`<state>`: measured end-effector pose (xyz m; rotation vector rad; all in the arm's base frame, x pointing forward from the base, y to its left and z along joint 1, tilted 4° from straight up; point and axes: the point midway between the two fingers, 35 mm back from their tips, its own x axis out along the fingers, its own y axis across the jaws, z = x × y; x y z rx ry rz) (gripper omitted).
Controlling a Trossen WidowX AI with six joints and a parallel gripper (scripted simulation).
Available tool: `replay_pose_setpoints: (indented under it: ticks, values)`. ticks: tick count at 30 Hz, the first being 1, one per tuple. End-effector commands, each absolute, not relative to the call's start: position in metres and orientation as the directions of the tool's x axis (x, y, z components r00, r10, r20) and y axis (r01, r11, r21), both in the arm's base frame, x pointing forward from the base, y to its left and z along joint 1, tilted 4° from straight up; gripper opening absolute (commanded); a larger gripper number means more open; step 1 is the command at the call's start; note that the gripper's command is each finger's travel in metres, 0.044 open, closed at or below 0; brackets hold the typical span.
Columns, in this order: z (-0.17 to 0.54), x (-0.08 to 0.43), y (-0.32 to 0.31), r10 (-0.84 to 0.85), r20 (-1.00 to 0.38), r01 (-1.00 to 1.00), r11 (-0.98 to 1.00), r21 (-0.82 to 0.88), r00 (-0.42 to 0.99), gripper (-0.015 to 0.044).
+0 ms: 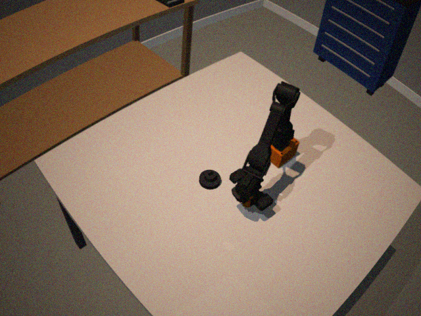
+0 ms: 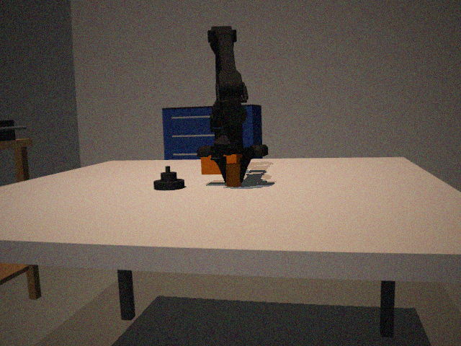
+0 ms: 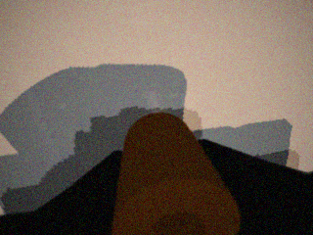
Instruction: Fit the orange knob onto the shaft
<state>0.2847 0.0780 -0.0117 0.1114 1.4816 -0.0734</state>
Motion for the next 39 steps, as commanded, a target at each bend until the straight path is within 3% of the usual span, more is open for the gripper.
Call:
replay_pose_setpoints:
  ticks: [1, 3, 21, 39]
  values:
    - [-0.008, 0.285, 0.078, 0.016, -0.996, 0.112, 0.993, 0.026, 0.086, 0.0039]
    - [-0.001, 0.286, 0.078, 0.016, -0.996, 0.110, 0.994, 0.025, 0.084, 0.0000]
    - [0.127, 0.273, 0.076, 0.016, -0.996, 0.115, 0.993, 0.027, 0.089, 0.0000]
    - [0.117, 0.290, 0.041, 0.012, -0.996, 0.115, 0.993, 0.023, 0.089, 0.0000]
